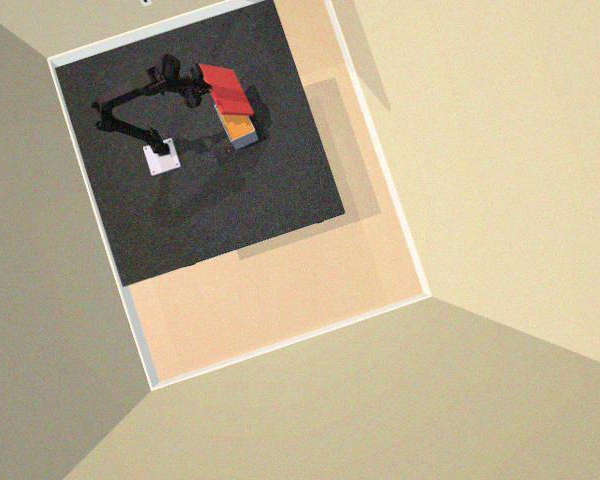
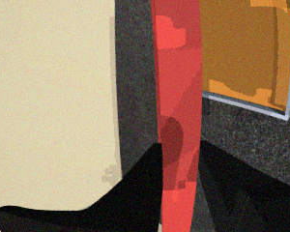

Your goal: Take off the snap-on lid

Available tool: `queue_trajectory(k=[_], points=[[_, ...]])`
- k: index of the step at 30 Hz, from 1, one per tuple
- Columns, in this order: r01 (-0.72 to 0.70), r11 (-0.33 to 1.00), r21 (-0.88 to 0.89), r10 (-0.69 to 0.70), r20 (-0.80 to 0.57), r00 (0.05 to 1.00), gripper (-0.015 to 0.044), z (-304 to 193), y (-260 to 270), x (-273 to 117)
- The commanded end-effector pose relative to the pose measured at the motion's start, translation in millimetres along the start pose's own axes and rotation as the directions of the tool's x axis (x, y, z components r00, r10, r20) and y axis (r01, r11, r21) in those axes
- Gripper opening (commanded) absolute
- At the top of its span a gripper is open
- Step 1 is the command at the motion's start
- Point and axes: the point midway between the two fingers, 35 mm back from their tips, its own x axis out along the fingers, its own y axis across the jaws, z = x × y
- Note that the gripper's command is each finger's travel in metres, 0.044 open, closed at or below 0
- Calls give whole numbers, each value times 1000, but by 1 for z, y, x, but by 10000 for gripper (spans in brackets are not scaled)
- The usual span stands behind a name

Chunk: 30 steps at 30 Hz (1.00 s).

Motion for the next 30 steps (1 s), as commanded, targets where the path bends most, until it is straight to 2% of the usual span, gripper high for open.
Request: queue_trajectory(k=[1,30], points=[[-4,1000,6,4,4,1000,0,-7,0,-1],[-3,1000,11,3,0,1000,0,-64,-4,-6]])
